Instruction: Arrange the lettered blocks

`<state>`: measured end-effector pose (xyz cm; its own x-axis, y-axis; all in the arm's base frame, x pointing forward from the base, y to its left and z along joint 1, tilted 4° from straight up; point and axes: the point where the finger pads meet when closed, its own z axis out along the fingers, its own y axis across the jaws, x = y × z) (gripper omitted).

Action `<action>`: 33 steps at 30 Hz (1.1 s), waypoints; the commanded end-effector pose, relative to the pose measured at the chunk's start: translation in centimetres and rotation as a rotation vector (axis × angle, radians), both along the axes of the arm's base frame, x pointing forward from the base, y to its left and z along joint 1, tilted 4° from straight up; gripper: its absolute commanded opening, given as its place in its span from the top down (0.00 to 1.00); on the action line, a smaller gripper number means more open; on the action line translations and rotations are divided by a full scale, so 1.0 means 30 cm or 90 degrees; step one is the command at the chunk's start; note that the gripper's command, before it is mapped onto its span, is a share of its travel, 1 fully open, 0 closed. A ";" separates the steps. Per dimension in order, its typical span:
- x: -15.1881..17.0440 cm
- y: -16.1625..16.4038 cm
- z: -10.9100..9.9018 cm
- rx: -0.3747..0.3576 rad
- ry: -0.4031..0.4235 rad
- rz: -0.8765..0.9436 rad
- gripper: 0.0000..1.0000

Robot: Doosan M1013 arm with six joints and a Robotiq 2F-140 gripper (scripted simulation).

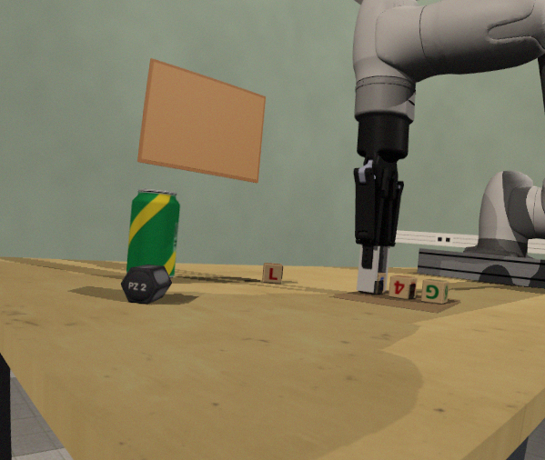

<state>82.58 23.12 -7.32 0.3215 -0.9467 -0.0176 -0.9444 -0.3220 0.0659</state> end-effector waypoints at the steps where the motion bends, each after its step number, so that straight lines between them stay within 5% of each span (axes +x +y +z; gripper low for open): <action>1: 0.009 0.014 -0.004 0.001 -0.004 -0.001 0.76; 33: 0.009 0.014 -0.003 0.001 -0.004 -0.001 0.65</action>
